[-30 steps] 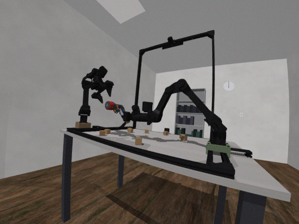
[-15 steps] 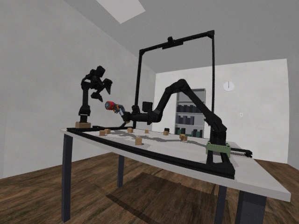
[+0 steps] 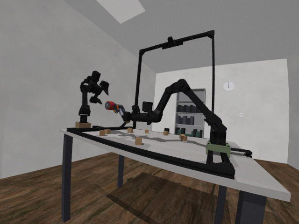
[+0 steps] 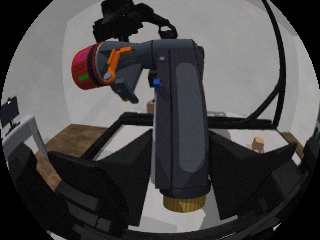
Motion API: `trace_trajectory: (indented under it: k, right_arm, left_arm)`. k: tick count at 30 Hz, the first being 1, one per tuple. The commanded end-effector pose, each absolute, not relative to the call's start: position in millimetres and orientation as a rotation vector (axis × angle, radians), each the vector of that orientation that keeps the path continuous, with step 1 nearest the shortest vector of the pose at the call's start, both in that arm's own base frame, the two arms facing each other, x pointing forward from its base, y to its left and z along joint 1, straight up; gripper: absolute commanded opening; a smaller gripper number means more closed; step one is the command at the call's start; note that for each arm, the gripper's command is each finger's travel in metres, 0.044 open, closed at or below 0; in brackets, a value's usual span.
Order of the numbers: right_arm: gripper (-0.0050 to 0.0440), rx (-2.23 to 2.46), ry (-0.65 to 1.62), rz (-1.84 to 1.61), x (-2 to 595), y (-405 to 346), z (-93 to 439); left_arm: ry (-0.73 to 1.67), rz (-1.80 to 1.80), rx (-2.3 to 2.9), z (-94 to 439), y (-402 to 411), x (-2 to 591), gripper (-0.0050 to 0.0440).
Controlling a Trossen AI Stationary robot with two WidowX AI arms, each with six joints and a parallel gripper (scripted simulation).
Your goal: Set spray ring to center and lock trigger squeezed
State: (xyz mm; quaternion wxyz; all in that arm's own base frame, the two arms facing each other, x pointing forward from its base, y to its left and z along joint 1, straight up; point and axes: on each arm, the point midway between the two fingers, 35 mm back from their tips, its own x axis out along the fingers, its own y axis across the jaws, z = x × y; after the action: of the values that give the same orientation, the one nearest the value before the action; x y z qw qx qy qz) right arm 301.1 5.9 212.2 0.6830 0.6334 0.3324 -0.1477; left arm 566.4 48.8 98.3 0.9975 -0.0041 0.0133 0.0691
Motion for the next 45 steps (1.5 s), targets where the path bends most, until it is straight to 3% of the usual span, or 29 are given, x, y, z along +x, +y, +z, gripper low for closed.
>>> trace_trajectory:
  k: [1,45]
  right_arm:
    - [0.0400,1.436,0.729,-0.308,297,6,205]
    - [0.0400,1.548,0.314,0.098,281,5,155]
  left_arm:
    - [0.000,0.139,0.000,108,49,568,0.0000]
    - [0.000,0.139,0.000,108,49,568,0.0000]
